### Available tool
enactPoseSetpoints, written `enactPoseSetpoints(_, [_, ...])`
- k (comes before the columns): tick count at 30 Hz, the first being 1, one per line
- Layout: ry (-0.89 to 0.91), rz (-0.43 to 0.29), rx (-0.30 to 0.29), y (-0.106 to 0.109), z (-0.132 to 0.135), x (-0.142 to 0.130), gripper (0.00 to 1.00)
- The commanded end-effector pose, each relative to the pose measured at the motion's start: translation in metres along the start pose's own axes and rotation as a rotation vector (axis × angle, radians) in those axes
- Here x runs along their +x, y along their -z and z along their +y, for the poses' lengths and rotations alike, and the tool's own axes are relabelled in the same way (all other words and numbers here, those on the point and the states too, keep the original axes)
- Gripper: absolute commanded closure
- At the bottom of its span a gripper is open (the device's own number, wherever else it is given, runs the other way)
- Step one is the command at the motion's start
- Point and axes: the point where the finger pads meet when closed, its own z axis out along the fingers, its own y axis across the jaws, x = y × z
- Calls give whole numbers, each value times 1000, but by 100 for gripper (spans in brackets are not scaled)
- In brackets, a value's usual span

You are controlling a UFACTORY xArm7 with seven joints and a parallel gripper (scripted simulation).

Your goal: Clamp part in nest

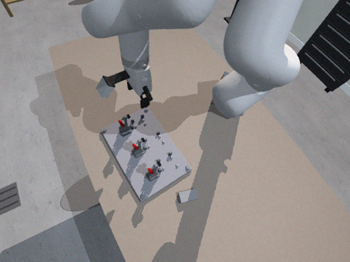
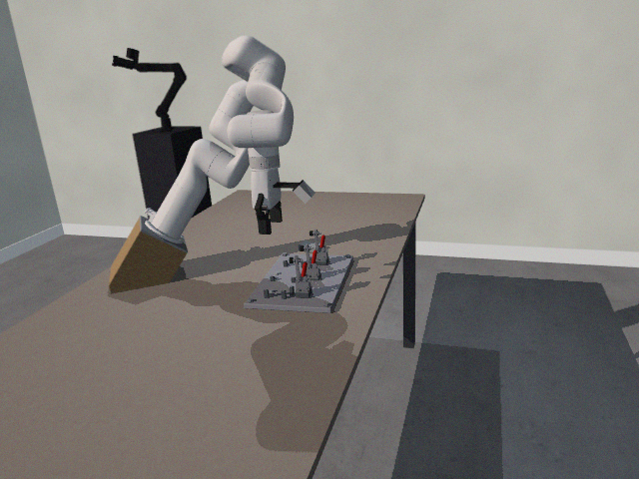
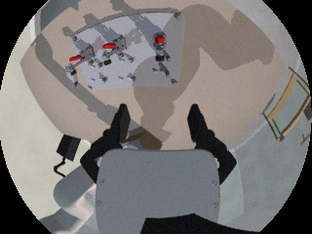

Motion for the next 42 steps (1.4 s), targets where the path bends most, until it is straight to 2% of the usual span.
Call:
enactPoseSetpoints(1, [-1, 1, -2, 1, 0, 0, 0])
enactPoseSetpoints(13, [-1, 1, -2, 1, -25, 0, 0])
enactPoseSetpoints(16, [-1, 1, -2, 1, -42, 1, 0])
enactPoseSetpoints(21, [-1, 1, -2, 1, -82, 1, 0])
enactPoseSetpoints(28, [-1, 1, -2, 1, -152, 1, 0])
enactPoseSetpoints(30, [-1, 1, -2, 1, -152, 1, 0])
enactPoseSetpoints(42, [-1, 1, -2, 0, -285, 2, 0])
